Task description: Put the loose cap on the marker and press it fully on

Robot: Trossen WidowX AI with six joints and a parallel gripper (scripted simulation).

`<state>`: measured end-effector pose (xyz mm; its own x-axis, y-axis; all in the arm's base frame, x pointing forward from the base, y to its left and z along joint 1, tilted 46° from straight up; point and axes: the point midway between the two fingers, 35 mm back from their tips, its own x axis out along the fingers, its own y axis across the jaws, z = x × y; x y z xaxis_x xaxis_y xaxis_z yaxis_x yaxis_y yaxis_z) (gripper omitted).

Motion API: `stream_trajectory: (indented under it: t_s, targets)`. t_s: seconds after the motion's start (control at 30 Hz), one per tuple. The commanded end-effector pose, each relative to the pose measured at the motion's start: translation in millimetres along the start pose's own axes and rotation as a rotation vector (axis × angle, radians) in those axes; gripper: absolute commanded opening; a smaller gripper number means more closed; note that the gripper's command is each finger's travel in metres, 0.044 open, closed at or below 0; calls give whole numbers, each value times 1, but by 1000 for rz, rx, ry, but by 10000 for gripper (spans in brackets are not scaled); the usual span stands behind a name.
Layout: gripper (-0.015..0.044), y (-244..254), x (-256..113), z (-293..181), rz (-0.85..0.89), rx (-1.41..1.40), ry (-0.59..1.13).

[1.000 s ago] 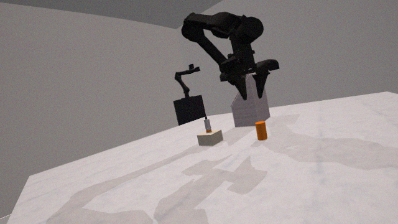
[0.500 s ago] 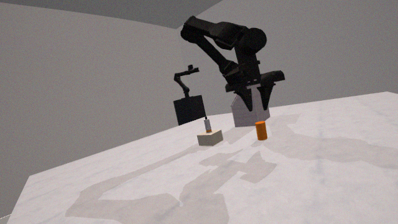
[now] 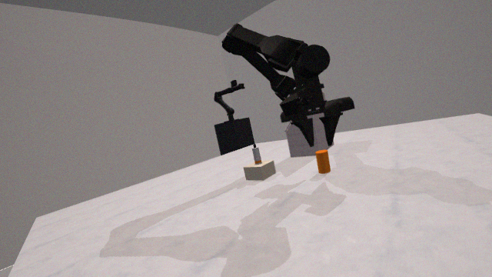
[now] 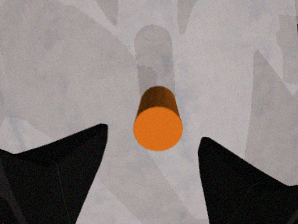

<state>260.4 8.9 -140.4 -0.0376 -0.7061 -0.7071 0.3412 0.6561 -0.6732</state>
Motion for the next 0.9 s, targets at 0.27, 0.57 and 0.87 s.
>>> stream_trajectory:
  t_s: [0.27, 0.57, 0.87]
  targets:
    - [253, -2, 22, -1, -7, -7, 2]
    - [253, -2, 36, -1, -8, -7, 1]
    - [253, -3, 50, -2, -11, -7, 0]
